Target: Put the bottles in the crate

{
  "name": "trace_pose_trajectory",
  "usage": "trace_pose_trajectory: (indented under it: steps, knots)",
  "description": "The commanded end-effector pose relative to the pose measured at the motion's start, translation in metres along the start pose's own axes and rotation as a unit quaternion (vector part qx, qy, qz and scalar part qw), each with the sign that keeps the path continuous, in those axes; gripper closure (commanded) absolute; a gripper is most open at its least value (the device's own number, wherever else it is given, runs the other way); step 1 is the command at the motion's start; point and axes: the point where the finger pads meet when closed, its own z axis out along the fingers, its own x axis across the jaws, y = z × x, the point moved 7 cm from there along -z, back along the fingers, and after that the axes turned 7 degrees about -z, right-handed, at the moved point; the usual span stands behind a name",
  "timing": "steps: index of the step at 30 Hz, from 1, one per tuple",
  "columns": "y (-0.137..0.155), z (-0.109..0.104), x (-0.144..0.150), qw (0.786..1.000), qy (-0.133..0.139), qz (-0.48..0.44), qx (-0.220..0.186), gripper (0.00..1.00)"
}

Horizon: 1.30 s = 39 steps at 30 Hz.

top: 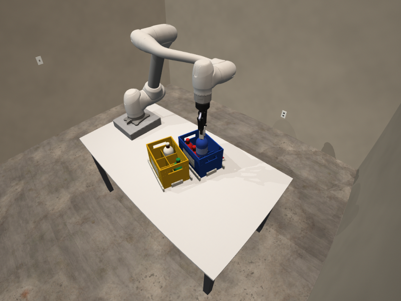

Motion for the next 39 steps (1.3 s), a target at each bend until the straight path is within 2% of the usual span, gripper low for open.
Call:
trace_pose_trajectory:
  steps: [1,39]
  knots:
    - [0.000,0.000,0.000,1.000,0.000,0.000,0.000,1.00]
    - [0.000,0.034,0.000,1.000,0.000,0.000,0.000,1.00]
